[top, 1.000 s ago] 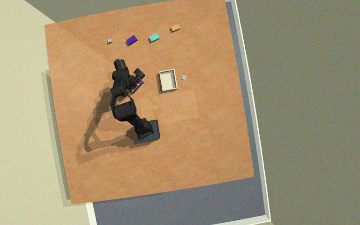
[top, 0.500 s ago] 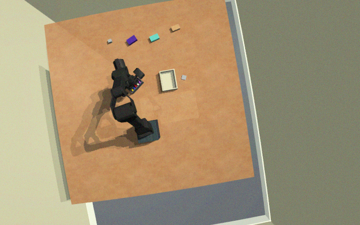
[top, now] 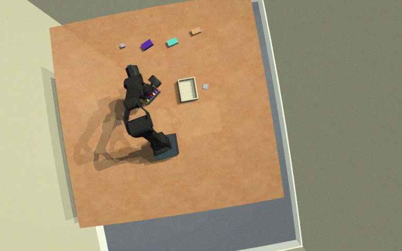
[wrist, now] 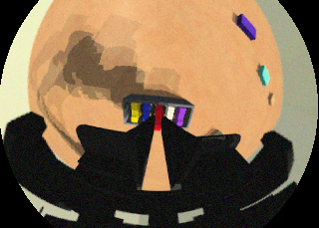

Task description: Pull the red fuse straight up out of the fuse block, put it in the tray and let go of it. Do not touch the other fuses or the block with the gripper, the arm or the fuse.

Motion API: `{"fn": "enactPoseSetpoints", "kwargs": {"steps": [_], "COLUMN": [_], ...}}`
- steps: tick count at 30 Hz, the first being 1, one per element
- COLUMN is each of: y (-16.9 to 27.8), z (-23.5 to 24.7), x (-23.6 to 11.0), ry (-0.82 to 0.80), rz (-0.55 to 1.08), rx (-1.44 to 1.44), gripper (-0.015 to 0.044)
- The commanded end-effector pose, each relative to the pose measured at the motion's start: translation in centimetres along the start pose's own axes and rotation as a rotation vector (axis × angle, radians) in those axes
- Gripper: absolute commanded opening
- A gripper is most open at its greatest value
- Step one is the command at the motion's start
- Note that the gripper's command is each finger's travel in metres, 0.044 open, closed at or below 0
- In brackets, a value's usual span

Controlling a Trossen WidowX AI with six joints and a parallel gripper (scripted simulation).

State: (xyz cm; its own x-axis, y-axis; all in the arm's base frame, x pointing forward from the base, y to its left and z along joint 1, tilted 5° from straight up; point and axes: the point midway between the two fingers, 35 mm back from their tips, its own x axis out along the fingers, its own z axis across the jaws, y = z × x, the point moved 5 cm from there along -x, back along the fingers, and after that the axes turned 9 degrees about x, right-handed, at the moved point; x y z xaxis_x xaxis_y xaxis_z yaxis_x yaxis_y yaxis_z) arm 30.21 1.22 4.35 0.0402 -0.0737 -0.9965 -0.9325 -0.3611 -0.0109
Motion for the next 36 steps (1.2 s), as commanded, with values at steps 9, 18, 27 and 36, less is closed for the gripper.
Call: {"fn": "enactPoseSetpoints", "kwargs": {"steps": [9, 18, 27, 36], "y": [0.0, 0.0, 0.0, 0.0], "z": [0.0, 0.0, 0.0, 0.0], "x": [-0.6, -1.1, -1.5, -2.0], "ry": [0.001, 0.002, 0.002, 0.002], "rz": [0.000, 0.000, 0.000, 0.001], "rx": [0.001, 0.001, 0.000, 0.000], "gripper": [0.0000, 0.0000, 0.0000, 0.0000]}}
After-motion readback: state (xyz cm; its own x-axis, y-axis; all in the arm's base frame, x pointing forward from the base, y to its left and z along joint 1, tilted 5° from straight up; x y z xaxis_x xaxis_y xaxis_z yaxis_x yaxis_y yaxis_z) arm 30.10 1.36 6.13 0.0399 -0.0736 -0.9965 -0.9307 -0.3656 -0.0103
